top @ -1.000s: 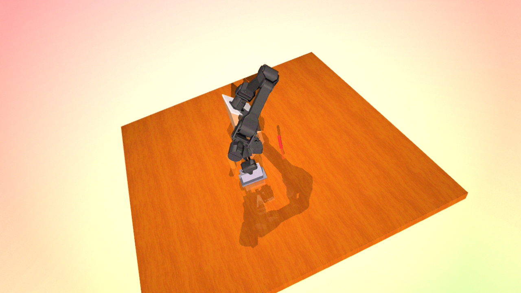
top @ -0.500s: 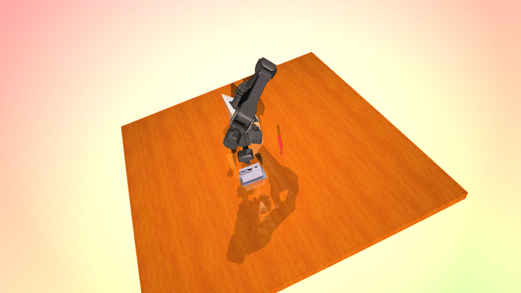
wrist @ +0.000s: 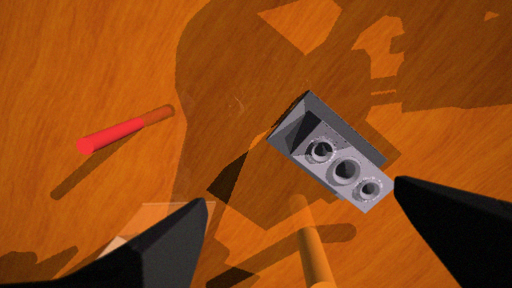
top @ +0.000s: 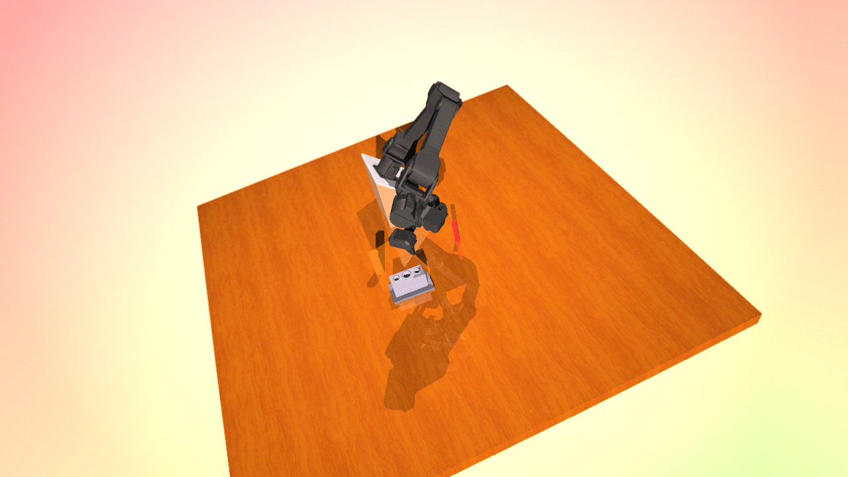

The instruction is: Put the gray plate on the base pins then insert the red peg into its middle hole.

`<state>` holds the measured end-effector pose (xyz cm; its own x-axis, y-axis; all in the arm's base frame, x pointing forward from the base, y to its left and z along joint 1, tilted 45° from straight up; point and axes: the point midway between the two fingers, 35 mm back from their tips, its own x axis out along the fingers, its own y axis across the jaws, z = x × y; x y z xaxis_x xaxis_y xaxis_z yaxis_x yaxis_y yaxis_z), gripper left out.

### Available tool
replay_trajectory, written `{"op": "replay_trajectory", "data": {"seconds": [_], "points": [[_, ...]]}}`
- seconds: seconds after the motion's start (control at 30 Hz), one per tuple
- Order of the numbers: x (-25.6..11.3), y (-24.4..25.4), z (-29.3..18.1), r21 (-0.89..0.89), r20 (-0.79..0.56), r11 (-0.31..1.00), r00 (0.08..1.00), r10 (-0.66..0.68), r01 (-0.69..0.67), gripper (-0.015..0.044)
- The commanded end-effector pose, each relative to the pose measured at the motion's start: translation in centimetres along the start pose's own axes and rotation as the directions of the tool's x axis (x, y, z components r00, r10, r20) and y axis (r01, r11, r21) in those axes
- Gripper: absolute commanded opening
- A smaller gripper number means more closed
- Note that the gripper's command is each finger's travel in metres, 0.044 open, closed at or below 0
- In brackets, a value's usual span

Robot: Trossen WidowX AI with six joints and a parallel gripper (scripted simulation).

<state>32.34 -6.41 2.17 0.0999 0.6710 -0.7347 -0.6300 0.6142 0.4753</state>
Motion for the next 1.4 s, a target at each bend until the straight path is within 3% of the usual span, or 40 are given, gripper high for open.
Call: {"op": "replay_trajectory", "data": {"seconds": [0.0, 0.5, 0.93, 1.37], "points": [[-0.1, 6.6, 2.3, 0.656, 0.012, 0.754, 1.0, 0.006, -0.012, 0.044], [0.3, 11.9, 2.8, 0.967, 0.017, 0.253, 1.0, 0.013, -0.019, 0.044], [0.7, 15.4, 2.6, 0.962, 0.021, -0.273, 1.0, 0.021, -0.014, 0.044], [0.7, 15.4, 2.5, 0.959, 0.021, -0.282, 1.0, 0.021, -0.014, 0.044]]}}
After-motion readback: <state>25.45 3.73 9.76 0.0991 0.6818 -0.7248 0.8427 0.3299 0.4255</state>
